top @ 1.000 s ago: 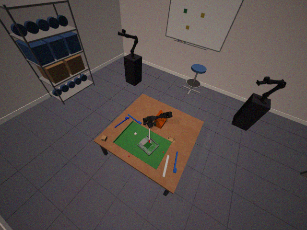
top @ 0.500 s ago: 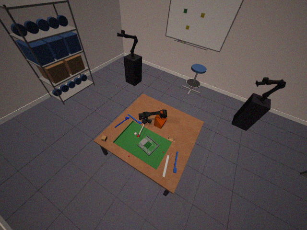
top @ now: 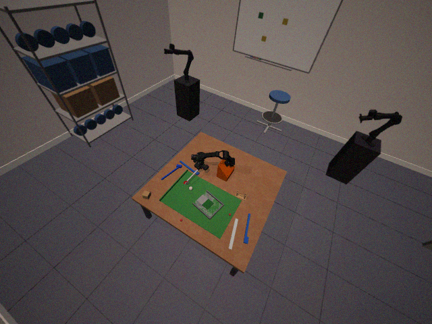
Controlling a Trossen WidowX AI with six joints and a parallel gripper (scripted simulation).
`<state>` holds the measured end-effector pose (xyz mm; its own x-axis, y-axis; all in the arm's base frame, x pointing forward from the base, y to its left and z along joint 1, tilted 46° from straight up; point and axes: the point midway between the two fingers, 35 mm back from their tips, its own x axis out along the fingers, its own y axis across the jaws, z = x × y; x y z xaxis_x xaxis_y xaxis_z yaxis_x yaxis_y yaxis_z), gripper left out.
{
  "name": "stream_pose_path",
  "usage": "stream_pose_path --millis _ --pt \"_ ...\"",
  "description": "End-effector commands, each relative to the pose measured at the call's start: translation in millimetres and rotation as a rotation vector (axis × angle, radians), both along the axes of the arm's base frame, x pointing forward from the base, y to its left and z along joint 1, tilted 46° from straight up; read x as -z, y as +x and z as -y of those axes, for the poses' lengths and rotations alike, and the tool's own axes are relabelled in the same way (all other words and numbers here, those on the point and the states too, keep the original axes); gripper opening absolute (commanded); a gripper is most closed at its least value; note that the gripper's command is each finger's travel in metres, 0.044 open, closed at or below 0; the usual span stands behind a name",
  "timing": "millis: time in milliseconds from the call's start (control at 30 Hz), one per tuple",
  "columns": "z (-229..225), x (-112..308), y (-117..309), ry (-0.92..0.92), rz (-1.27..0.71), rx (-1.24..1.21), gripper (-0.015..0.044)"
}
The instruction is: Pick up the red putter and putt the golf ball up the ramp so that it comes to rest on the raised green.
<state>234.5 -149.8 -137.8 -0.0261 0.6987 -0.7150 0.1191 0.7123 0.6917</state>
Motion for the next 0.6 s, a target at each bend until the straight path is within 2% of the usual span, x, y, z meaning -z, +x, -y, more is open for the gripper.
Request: stream_pose_path --millis 0,233,567 --pt "1.1 6.6 0.2 -0.004 -0.011 0.014 0.0000" --pt "-22.7 30.2 -0.6 -0.003 -0.011 0.014 0.0000" --pt "-28.9 36.3 -0.8 -0.002 -0.011 0.014 0.0000"
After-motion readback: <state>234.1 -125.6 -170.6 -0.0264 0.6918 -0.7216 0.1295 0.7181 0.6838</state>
